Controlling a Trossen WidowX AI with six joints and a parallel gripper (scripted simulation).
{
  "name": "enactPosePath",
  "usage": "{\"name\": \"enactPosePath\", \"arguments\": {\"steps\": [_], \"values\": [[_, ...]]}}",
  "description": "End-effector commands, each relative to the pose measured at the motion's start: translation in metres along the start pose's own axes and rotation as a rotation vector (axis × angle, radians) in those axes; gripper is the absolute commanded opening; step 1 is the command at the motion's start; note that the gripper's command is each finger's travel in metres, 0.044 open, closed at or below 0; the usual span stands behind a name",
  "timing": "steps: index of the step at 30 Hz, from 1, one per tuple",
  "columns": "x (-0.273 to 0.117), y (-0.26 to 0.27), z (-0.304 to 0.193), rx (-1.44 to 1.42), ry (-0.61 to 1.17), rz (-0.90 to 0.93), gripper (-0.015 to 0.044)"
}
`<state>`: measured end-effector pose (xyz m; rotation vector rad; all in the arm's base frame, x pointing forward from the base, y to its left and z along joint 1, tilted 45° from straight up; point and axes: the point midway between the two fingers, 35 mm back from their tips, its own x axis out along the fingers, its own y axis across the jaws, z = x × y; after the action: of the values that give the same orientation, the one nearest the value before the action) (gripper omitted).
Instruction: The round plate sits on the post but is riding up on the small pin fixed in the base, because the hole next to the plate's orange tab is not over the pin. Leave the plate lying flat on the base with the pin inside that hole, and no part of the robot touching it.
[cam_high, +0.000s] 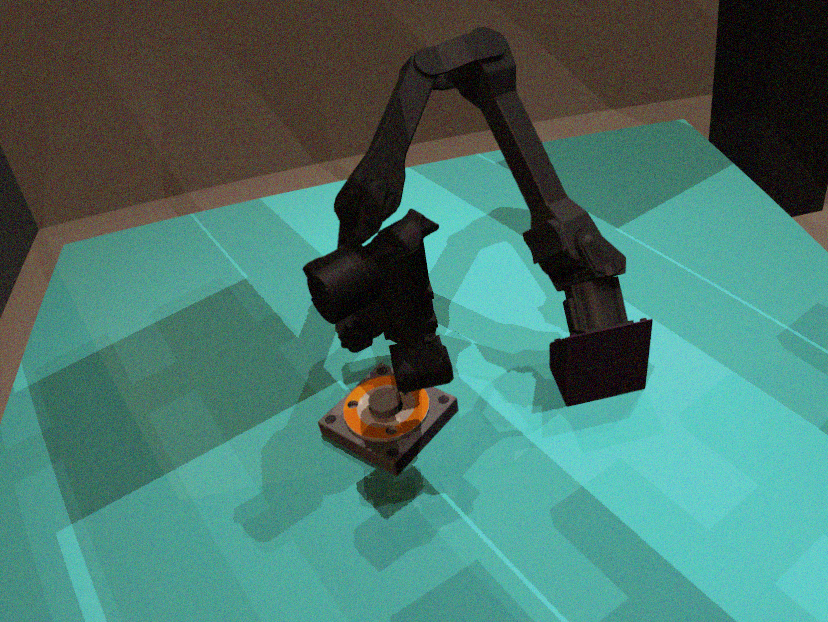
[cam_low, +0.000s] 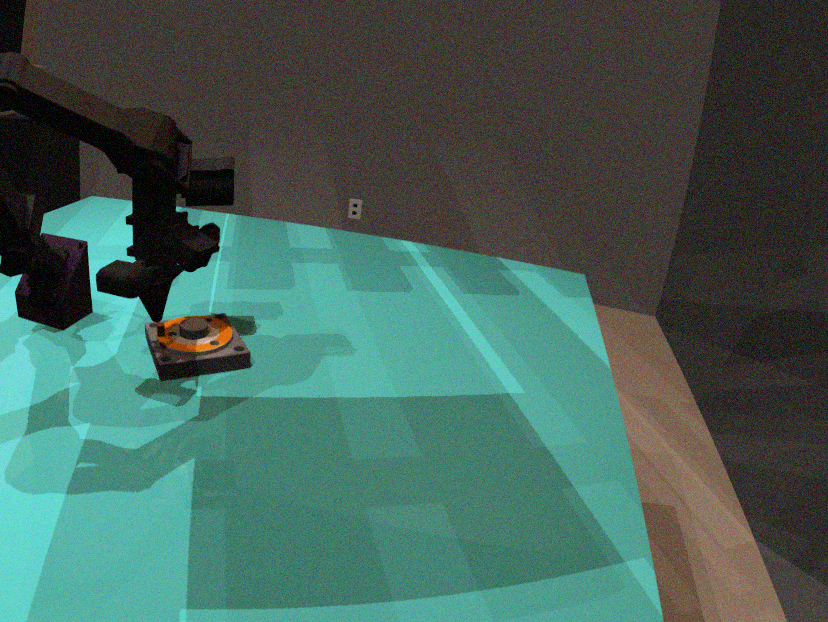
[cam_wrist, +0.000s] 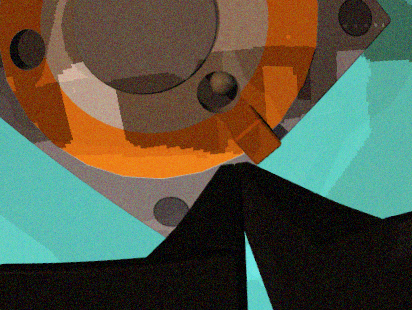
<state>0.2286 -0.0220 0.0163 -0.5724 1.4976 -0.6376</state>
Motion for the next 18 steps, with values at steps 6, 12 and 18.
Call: {"name": "enactPosePath", "arguments": {"steps": [6,12,18], "values": [[-0.021,-0.001,0.002,-0.006,-0.001,-0.001,0.0],[-0.045,-0.002,0.001,-0.006,-0.001,-0.002,0.0],[-0.036,-0.001,0.002,-0.012,-0.007,-0.004,0.0]]}}
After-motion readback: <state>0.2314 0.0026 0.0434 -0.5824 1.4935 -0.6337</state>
